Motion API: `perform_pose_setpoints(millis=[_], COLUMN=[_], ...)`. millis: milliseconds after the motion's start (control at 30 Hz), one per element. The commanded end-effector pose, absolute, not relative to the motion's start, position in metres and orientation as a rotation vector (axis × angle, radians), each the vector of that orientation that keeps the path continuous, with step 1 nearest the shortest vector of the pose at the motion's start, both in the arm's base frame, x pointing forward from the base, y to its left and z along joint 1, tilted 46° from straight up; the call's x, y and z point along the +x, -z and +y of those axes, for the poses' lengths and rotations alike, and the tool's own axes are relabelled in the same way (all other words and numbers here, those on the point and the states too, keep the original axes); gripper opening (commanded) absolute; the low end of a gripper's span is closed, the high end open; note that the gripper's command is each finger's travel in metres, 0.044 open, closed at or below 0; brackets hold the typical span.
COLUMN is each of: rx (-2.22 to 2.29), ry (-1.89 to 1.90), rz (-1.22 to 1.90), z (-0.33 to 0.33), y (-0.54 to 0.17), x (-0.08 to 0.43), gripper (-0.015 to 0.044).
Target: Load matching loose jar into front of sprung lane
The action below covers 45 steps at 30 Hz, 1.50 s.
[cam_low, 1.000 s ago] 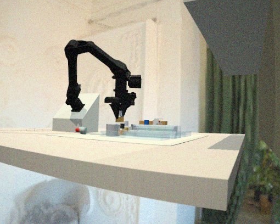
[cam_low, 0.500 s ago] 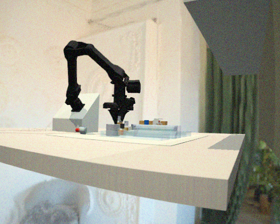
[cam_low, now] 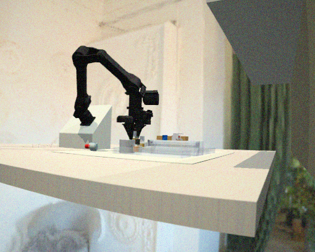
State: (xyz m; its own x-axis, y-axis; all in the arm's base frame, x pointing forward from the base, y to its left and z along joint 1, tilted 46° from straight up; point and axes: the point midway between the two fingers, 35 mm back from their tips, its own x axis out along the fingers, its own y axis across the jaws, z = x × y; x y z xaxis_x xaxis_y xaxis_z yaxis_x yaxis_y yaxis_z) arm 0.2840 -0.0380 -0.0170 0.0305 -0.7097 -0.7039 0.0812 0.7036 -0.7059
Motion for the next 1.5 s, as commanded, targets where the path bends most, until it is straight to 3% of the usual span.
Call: perform_pose_setpoints(millis=[0,1467], rx=[-0.565,-0.565], ry=[0.661,0.661], rz=[1.417,1.417], z=[-0.038,-0.039], y=[0.016,0.015], x=[0.287,0.303], gripper=[0.0,0.0])
